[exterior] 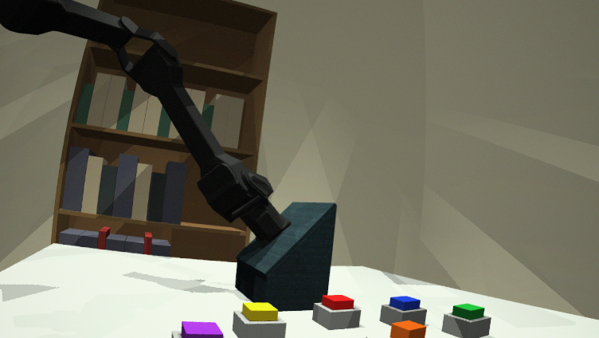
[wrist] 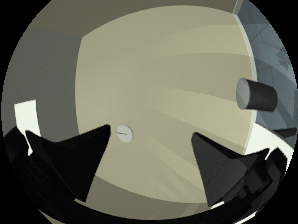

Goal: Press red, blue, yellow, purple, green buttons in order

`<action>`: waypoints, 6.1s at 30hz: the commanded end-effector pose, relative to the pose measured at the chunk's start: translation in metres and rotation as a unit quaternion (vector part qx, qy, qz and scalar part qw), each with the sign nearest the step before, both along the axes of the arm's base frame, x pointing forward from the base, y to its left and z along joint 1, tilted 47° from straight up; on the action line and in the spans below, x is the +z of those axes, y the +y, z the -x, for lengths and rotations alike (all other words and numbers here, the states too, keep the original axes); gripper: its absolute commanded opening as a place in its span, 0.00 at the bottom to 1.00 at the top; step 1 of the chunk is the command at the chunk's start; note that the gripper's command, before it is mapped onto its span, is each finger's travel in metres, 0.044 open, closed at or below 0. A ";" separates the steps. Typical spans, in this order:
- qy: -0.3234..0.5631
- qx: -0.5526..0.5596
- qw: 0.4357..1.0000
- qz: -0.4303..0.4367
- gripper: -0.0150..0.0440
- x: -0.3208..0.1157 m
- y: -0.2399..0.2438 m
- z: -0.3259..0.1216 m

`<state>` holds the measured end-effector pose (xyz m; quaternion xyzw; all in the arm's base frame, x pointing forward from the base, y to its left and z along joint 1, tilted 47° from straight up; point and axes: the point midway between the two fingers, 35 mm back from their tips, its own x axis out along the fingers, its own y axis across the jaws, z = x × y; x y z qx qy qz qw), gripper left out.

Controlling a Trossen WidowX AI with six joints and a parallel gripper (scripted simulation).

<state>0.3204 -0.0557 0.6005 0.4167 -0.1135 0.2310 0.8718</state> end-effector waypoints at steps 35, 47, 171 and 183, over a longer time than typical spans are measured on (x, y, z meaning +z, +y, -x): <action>0.723 -0.086 0.565 0.389 0.93 -0.573 0.198 0.059; 0.622 -0.130 0.334 0.696 0.93 -0.590 0.150 0.154; 0.622 -0.130 0.337 0.695 0.29 -0.721 0.156 0.120; 0.622 -0.131 0.337 0.695 0.29 -0.724 0.153 0.119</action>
